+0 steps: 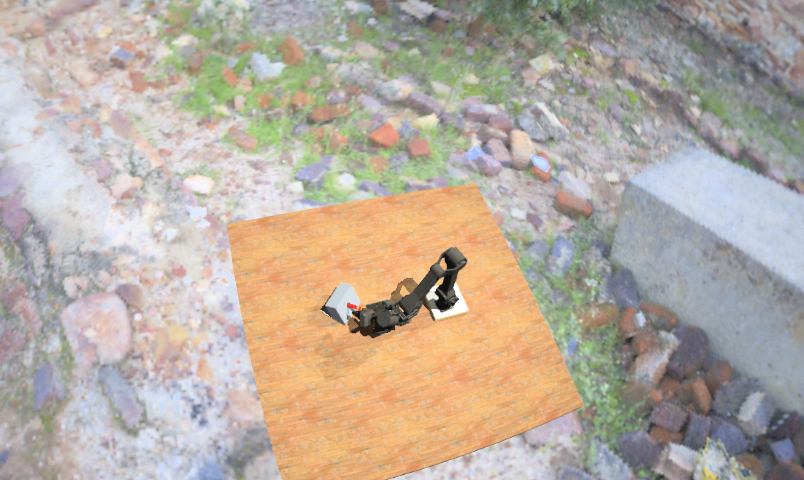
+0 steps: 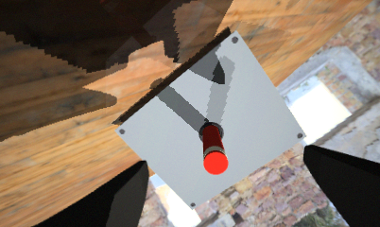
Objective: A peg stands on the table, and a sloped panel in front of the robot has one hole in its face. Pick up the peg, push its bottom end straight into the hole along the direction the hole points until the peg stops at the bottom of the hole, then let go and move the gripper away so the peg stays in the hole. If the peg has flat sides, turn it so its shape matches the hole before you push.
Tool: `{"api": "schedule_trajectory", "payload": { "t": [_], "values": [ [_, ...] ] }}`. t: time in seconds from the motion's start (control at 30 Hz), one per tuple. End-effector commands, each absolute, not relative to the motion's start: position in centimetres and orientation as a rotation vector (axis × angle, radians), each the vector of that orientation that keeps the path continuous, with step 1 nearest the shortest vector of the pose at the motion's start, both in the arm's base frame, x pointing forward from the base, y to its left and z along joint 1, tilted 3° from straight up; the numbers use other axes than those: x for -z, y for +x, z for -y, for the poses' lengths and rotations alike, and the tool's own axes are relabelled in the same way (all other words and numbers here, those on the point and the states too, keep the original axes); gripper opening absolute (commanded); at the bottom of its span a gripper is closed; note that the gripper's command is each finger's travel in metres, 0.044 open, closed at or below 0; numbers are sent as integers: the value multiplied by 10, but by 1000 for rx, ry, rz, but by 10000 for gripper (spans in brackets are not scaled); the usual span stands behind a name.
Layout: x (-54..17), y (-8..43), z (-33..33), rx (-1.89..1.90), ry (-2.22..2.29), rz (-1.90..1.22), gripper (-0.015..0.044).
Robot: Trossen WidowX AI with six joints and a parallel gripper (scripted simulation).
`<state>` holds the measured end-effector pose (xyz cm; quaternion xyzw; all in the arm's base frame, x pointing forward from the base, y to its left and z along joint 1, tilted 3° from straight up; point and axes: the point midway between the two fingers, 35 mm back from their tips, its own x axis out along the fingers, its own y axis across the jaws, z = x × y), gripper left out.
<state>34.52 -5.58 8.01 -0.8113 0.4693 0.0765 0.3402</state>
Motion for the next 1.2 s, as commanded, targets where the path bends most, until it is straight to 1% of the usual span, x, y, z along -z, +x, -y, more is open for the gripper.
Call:
{"api": "schedule_trajectory", "payload": {
  "t": [0.0,1.17],
  "values": [
    [-83,342,51,-197,-2109,-1225,440],
    [-102,318,16,-194,-2122,-1218,440]
  ]
}}
